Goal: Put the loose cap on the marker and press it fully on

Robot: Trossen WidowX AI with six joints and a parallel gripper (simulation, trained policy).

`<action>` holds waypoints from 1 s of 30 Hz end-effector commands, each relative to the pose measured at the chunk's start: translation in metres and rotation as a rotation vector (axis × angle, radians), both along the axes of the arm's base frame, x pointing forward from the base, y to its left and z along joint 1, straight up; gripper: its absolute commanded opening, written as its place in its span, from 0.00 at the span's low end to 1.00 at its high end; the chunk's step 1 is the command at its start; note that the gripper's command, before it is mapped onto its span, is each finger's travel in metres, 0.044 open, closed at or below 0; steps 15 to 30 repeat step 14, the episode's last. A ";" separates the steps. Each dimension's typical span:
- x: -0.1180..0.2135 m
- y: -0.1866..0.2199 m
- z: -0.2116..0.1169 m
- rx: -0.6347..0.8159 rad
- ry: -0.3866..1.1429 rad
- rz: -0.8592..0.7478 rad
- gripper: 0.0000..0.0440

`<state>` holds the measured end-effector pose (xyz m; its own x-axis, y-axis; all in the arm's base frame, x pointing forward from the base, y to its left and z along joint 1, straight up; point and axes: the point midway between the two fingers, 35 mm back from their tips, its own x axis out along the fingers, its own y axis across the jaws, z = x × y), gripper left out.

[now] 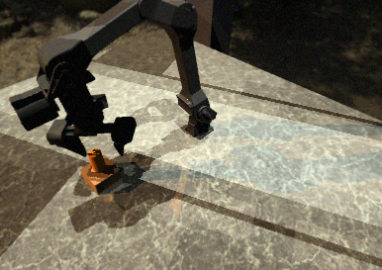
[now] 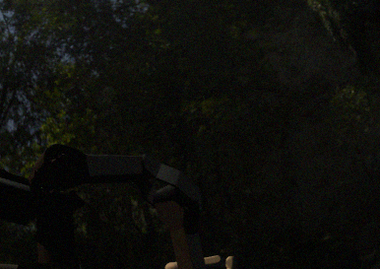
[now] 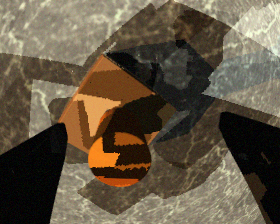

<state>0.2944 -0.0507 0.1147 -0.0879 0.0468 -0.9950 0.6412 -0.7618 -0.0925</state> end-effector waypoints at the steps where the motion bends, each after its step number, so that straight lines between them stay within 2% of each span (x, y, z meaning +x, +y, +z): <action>1: 0.001 -0.002 0.011 -0.014 -0.026 -0.009 1.00; 10: 0.002 -0.006 0.030 -0.025 -0.077 -0.019 0.99; 14: 0.000 -0.008 0.036 -0.029 -0.089 -0.017 0.91; 30: 0.000 -0.008 0.036 -0.029 -0.089 -0.017 0.91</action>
